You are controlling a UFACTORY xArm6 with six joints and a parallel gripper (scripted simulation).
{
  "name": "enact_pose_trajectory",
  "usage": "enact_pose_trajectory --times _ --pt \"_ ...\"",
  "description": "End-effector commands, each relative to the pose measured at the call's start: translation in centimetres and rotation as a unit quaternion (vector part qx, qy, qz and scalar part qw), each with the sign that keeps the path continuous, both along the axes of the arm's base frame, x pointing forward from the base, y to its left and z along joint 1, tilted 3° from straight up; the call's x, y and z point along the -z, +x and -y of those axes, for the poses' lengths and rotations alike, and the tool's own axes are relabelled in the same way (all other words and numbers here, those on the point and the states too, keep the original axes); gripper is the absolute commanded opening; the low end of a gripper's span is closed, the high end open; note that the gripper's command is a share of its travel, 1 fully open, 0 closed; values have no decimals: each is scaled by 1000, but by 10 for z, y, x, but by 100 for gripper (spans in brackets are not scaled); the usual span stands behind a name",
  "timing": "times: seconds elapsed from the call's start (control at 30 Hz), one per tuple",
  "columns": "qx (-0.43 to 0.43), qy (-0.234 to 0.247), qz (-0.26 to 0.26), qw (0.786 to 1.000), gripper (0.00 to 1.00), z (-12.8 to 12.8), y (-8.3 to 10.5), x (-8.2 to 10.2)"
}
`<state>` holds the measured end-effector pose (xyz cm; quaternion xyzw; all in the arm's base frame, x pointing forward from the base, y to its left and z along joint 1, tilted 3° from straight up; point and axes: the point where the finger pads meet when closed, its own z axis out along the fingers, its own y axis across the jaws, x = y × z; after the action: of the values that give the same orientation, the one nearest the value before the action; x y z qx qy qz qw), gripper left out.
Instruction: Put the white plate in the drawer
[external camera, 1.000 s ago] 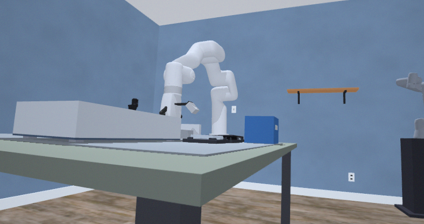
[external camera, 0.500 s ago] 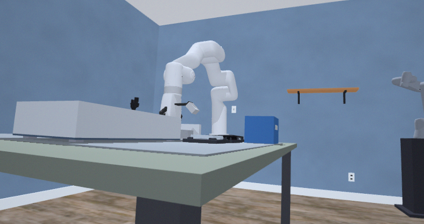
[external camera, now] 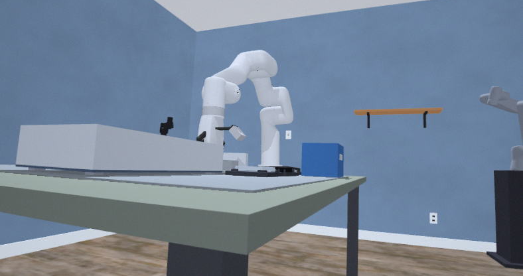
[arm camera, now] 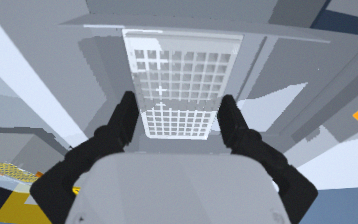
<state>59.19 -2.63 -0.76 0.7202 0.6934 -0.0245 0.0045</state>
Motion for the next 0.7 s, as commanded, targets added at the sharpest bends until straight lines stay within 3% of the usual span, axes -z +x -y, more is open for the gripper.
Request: enact_pose_trajectory --times 0.0,0.47,0.67 --pt "0 0 3 1000 100 0 2 -2" --pt "0 0 3 1000 100 0 2 -2" --pt "0 0 3 1000 100 0 2 -12"
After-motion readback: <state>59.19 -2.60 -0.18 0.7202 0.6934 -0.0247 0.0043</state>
